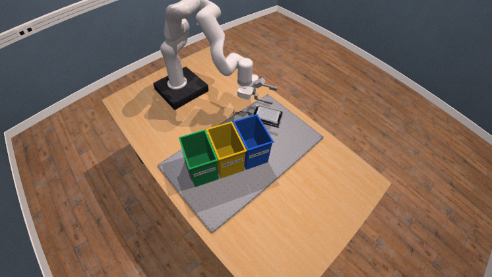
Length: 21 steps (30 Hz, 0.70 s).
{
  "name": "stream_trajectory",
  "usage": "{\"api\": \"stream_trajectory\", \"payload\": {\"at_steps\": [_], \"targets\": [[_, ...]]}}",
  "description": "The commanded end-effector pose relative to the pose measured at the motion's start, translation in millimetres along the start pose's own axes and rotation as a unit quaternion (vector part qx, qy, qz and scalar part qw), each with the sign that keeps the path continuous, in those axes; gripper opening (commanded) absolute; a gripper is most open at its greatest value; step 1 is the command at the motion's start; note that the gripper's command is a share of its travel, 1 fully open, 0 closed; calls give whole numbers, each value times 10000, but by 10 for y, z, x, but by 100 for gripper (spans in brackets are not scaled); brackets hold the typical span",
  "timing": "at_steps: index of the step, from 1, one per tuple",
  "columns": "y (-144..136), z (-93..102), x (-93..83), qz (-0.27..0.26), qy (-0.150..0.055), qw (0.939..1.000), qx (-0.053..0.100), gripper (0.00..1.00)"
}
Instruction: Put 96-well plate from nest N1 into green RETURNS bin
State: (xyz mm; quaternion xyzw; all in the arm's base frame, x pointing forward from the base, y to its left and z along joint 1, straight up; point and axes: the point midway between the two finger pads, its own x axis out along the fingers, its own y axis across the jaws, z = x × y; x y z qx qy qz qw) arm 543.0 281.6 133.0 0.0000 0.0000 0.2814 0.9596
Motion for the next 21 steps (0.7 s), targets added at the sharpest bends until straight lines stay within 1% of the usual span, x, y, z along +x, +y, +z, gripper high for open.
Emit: {"api": "stream_trajectory", "payload": {"at_steps": [1,5,7,21], "targets": [[-2,-51,13,0,-20,10000,-31,37],[-2,-118,13,0,-20,10000,-31,37],[-2,-118,13,0,-20,10000,-31,37],[-4,-352,13,0,-19,10000,-31,37]]}}
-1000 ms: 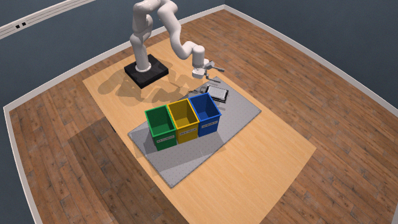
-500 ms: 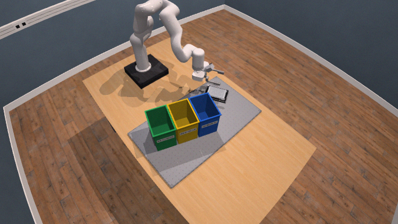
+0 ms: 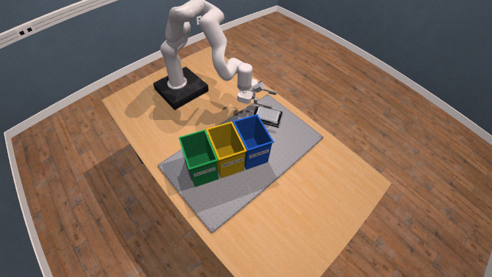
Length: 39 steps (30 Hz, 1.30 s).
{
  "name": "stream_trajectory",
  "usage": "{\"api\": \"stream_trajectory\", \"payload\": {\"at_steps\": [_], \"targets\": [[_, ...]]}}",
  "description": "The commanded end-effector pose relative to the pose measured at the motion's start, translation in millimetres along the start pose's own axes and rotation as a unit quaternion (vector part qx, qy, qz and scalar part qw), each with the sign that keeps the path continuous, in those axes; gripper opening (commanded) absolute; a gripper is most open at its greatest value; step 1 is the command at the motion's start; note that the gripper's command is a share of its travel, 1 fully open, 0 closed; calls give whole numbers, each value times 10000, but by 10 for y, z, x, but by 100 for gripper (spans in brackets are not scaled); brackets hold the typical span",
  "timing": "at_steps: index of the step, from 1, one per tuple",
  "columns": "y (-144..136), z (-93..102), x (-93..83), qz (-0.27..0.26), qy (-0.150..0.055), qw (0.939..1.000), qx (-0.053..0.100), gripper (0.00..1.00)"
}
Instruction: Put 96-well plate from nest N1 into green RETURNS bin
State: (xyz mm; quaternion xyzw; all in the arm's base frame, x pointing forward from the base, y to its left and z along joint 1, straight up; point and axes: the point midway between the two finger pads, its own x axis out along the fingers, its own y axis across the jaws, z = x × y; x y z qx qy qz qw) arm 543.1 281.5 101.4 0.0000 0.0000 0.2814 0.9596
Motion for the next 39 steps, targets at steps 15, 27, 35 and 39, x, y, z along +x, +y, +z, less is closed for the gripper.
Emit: {"api": "stream_trajectory", "payload": {"at_steps": [15,27,35,39], "targets": [[-3,-253,14,0,-19,10000,-31,37],[-4,-420,14,0,-19,10000,-31,37],[-5,-554,14,0,-19,10000,-31,37],[-5,-587,14,0,-19,10000,-31,37]]}}
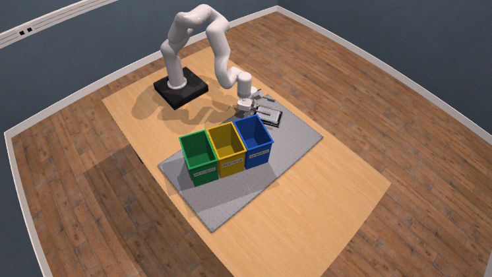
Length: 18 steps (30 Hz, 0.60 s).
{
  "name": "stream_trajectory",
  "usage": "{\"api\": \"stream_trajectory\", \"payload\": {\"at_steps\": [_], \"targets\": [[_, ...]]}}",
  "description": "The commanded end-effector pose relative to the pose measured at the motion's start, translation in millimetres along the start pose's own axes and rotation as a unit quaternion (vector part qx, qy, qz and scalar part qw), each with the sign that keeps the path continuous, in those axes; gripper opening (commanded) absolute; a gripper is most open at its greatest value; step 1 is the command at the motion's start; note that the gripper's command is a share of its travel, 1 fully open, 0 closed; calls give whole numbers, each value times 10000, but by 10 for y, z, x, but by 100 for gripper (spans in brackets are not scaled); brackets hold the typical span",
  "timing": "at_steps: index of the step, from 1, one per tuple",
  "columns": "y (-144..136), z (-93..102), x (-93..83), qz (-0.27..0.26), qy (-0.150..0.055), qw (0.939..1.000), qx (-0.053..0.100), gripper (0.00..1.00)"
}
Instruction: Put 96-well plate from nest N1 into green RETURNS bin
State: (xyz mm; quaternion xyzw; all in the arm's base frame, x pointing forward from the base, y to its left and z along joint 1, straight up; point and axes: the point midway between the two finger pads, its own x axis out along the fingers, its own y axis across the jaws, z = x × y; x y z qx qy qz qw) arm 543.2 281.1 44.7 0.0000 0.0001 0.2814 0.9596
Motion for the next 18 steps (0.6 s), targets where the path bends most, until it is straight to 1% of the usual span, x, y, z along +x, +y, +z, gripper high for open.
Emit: {"api": "stream_trajectory", "payload": {"at_steps": [1,13,15,18], "targets": [[-2,-37,15,0,-20,10000,-31,37],[-3,-237,15,0,-20,10000,-31,37],[-3,-237,15,0,-20,10000,-31,37],[-3,-287,15,0,-20,10000,-31,37]]}}
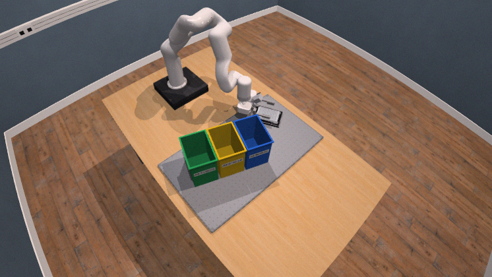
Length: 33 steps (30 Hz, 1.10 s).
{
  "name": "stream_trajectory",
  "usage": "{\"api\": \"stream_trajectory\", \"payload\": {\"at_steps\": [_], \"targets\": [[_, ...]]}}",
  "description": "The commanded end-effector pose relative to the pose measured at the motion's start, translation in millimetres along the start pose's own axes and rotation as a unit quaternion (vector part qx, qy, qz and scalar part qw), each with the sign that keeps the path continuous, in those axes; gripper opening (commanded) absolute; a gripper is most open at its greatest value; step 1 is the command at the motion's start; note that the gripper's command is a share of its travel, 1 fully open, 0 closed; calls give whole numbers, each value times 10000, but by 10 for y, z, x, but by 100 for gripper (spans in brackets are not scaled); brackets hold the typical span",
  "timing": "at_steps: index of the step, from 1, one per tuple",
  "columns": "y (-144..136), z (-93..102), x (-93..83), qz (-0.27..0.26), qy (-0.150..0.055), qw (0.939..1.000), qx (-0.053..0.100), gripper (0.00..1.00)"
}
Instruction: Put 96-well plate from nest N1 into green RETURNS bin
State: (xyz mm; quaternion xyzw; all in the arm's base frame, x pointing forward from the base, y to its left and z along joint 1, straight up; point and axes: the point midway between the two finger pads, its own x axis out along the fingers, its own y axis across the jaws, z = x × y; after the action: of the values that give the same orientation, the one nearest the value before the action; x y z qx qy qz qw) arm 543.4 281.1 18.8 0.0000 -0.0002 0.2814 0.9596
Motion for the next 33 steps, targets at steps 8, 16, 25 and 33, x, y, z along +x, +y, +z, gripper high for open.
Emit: {"api": "stream_trajectory", "payload": {"at_steps": [8,16,25,33], "targets": [[-2,-79,13,0,-16,10000,-30,37],[-2,-79,13,0,-16,10000,-30,37],[-2,-132,13,0,-16,10000,-30,37],[-3,-173,13,0,-16,10000,-30,37]]}}
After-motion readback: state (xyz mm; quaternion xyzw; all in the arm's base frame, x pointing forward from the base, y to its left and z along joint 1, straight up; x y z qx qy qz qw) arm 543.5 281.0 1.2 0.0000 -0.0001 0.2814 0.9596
